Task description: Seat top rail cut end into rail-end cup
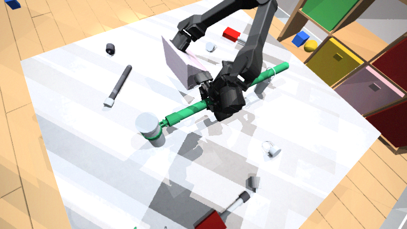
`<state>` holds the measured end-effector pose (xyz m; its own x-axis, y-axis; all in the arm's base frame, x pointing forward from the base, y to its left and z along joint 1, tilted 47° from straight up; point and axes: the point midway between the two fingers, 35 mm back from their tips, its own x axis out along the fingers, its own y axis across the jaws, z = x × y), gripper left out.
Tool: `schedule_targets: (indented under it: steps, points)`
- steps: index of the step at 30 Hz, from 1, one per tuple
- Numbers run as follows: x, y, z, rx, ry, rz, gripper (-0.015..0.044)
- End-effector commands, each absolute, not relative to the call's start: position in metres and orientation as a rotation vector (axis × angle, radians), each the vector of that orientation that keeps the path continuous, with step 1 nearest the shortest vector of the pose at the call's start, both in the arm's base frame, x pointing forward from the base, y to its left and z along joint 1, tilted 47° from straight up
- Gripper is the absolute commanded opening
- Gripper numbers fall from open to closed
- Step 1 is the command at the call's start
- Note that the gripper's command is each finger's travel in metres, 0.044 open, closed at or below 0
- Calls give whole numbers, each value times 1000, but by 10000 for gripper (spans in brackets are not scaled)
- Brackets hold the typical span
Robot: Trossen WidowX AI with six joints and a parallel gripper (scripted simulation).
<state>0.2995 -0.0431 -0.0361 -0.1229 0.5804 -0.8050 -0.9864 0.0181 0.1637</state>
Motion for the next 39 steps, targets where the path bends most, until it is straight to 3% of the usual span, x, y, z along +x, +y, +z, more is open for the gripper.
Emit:
schedule_targets:
  steps: [1, 39]
  points:
    - [300, -54, -36, -633, 879, 1485, 0]
    - [303, -73, -48, -635, 880, 1484, 0]
